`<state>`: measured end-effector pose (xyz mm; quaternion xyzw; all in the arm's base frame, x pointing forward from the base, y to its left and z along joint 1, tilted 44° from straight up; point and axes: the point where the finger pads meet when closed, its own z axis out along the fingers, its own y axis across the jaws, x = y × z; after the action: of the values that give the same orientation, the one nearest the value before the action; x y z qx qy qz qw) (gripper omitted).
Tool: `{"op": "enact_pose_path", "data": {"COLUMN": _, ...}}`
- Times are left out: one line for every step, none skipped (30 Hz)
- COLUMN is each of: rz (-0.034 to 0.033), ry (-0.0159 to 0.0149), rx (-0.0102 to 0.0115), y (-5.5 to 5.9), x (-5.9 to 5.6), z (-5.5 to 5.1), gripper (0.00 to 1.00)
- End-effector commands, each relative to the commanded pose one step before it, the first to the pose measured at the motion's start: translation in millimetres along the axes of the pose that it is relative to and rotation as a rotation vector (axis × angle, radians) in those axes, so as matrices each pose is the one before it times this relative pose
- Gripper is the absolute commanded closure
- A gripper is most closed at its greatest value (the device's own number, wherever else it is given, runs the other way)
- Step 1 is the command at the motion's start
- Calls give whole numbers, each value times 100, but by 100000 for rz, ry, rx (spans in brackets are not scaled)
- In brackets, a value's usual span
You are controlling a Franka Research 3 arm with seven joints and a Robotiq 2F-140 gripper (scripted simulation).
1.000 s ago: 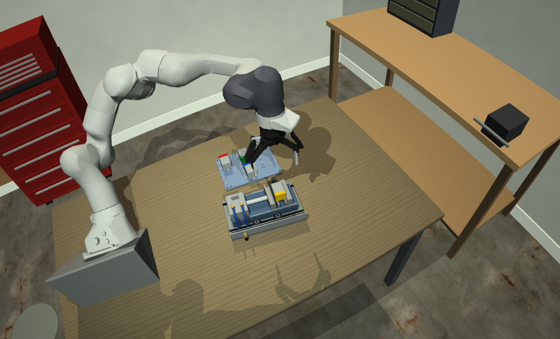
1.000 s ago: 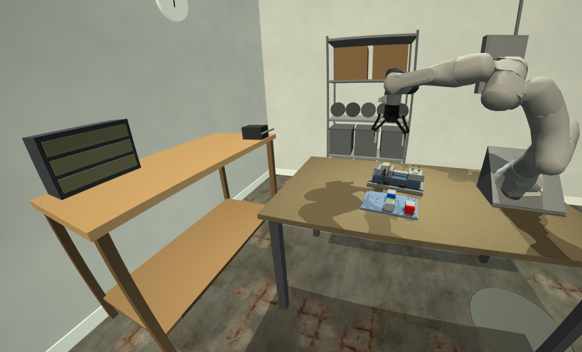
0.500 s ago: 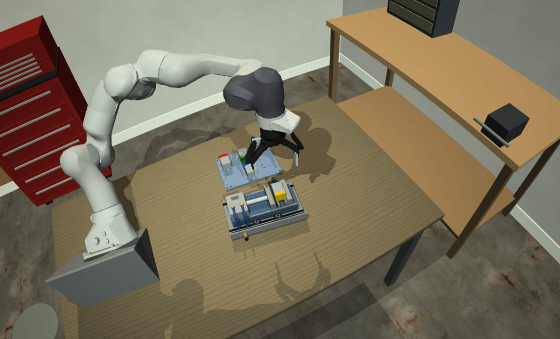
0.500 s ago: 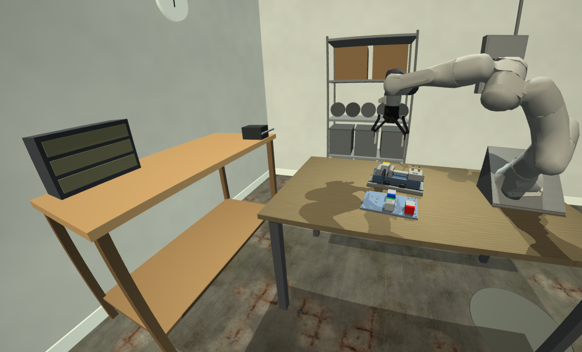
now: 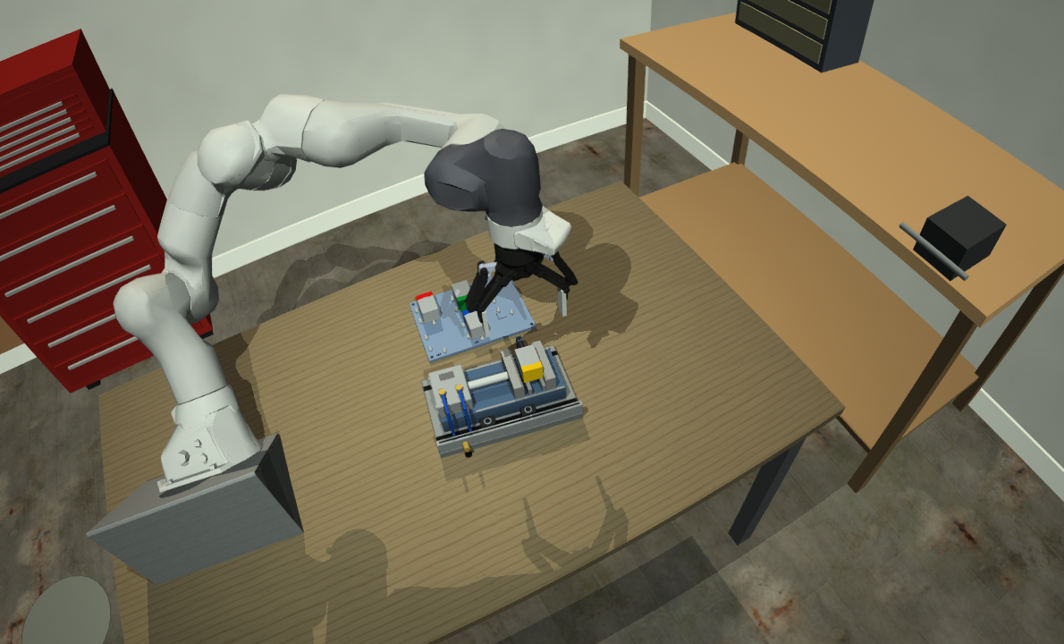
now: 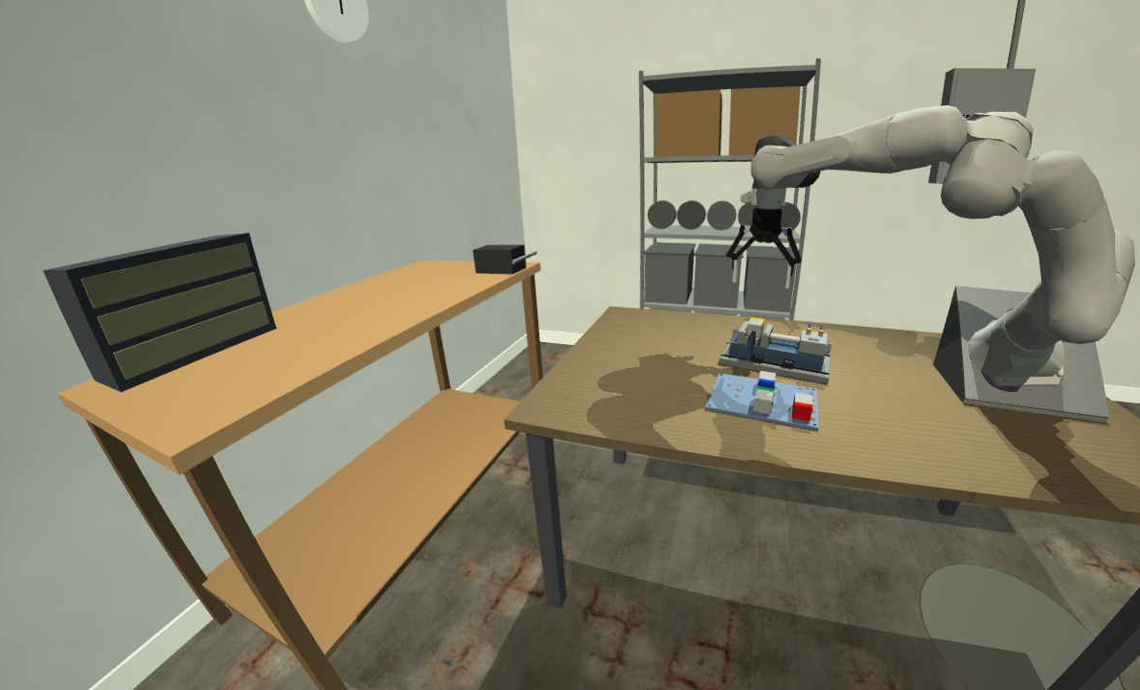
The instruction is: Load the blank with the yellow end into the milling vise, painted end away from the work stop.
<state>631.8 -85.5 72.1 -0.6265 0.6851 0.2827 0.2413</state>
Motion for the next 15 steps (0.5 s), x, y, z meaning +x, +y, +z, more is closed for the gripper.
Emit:
{"op": "enact_pose_path", "data": {"rz": 23, "ry": -58, "rx": 20, "y": -14, "x": -24, "z": 70, "gripper": 0}}
{"op": "enact_pose_path", "data": {"rz": 24, "ry": -60, "rx": 0, "y": -10, "x": -24, "z": 83, "gripper": 0}}
{"op": "enact_pose_path", "data": {"rz": 24, "ry": -60, "rx": 0, "y": -10, "x": -24, "z": 83, "gripper": 0}}
{"op": "enact_pose_path", "data": {"rz": 24, "ry": -60, "rx": 0, "y": -10, "x": -24, "z": 83, "gripper": 0}}
{"op": "enact_pose_path", "data": {"rz": 24, "ry": -60, "rx": 0, "y": -10, "x": -24, "z": 83, "gripper": 0}}
{"op": "enact_pose_path", "data": {"rz": 0, "ry": 0, "rx": 0, "y": 0, "x": 0, "z": 0, "gripper": 0}}
{"op": "enact_pose_path", "data": {"rz": 0, "ry": 0, "rx": 0, "y": 0, "x": 0, "z": 0, "gripper": 0}}
{"op": "enact_pose_path", "data": {"rz": 0, "ry": 0, "rx": 0, "y": 0, "x": 0, "z": 0, "gripper": 0}}
{"op": "enact_pose_path", "data": {"rz": 0, "ry": 0, "rx": 0, "y": 0, "x": 0, "z": 0, "gripper": 0}}
{"op": "enact_pose_path", "data": {"rz": 0, "ry": 0, "rx": 0, "y": 0, "x": 0, "z": 0, "gripper": 0}}
{"op": "enact_pose_path", "data": {"rz": 0, "ry": 0, "rx": 0, "y": 0, "x": 0, "z": 0, "gripper": 0}}
{"op": "enact_pose_path", "data": {"rz": 0, "ry": 0, "rx": 0, "y": 0, "x": 0, "z": 0, "gripper": 0}}
{"op": "enact_pose_path", "data": {"rz": 0, "ry": 0, "rx": 0, "y": 0, "x": 0, "z": 0, "gripper": 0}}
{"op": "enact_pose_path", "data": {"rz": 0, "ry": 0, "rx": 0, "y": 0, "x": 0, "z": 0, "gripper": 0}}
{"op": "enact_pose_path", "data": {"rz": 0, "ry": 0, "rx": 0, "y": 0, "x": 0, "z": 0, "gripper": 0}}
